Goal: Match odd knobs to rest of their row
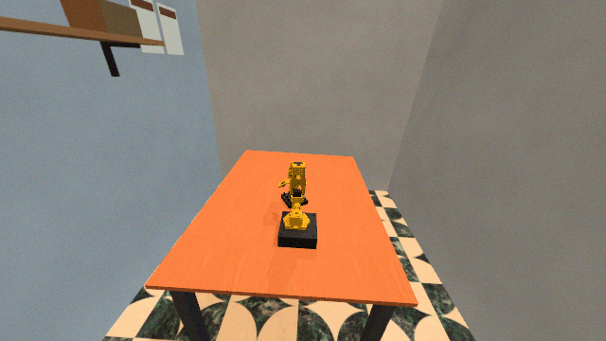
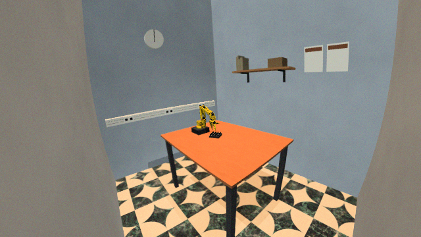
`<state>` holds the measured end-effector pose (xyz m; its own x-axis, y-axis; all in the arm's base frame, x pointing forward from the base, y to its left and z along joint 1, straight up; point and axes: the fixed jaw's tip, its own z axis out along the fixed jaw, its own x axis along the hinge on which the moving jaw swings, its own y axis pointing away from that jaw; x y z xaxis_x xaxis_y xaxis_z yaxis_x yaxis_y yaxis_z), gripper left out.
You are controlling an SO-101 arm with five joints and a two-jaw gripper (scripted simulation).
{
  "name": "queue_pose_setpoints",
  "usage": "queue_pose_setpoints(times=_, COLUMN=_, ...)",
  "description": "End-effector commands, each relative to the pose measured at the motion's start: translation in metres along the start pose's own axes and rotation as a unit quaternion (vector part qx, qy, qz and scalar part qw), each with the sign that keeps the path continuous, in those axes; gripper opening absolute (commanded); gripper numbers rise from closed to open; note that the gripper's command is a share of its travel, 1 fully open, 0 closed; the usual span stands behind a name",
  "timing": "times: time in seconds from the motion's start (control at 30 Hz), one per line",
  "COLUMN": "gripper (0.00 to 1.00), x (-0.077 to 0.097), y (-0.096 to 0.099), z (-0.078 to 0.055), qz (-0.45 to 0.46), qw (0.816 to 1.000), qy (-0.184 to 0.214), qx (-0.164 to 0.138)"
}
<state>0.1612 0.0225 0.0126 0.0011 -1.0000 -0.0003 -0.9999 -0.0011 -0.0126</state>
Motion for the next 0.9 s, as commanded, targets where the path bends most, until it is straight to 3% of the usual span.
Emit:
queue_pose_setpoints(times=0.0, gripper=0.29, x=-0.0015, y=0.0007, z=0.0003, qz=-0.078, qw=0.997, qy=0.000, qx=-0.005)
queue_pose_setpoints(times=0.2, gripper=0.27, x=-0.0010, y=0.0003, z=0.0003, qz=-0.207, qw=0.978, qy=-0.001, qx=-0.005)
queue_pose_setpoints(times=0.4, gripper=0.25, x=-0.0007, y=-0.0006, z=0.0003, qz=-0.334, qw=0.942, qy=-0.002, qx=-0.005)
queue_pose_setpoints(times=0.47, gripper=0.25, x=-0.0007, y=-0.0006, z=0.0003, qz=-0.334, qw=0.942, qy=-0.002, qx=-0.005)
queue_pose_setpoints(times=0.67, gripper=0.23, x=-0.0008, y=-0.0019, z=0.0003, qz=-0.456, qw=0.890, qy=-0.002, qx=-0.005)
queue_pose_setpoints(times=0.87, gripper=0.21, x=-0.0013, y=-0.0034, z=0.0003, qz=-0.567, qw=0.824, qy=-0.003, qx=-0.004)
